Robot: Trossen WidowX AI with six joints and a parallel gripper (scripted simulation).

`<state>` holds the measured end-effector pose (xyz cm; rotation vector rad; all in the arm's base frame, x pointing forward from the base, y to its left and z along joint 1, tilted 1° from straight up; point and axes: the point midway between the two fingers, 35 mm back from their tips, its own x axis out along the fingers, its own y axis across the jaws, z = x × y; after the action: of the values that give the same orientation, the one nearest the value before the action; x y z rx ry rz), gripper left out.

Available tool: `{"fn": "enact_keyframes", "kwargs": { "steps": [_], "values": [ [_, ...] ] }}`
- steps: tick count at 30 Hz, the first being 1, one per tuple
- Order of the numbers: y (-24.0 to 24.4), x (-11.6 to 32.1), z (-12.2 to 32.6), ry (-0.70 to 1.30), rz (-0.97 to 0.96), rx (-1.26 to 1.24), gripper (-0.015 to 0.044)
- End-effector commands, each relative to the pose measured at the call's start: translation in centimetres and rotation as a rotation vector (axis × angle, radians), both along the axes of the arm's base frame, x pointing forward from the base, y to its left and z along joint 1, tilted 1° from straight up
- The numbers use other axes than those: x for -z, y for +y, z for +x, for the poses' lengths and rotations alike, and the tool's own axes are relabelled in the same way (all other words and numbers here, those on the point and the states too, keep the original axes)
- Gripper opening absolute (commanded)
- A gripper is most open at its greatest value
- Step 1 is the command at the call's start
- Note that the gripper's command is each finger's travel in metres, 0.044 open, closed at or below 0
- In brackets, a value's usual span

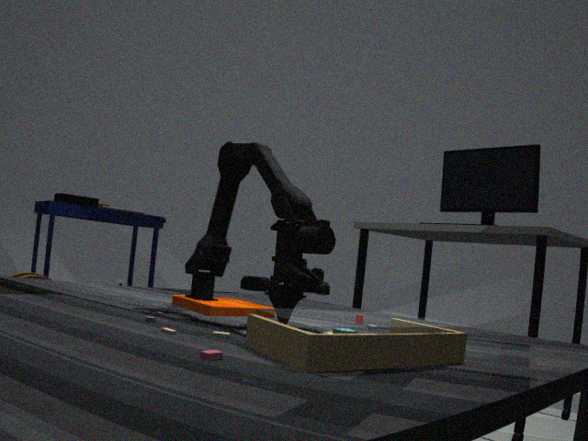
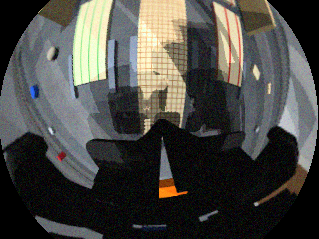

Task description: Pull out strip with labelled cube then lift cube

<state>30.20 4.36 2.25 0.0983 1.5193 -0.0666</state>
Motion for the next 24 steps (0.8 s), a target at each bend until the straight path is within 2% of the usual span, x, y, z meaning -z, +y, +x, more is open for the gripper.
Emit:
{"fn": "enact_keyframes", "kwargs": {
  "steps": [1,24],
  "values": [
    [0.1,0.5,-1.3,0.025,-0.004,0.003,0.0],
    [0.4,0.6,-4.6,0.028,-0.003,0.003,0.0]
  ]
}}
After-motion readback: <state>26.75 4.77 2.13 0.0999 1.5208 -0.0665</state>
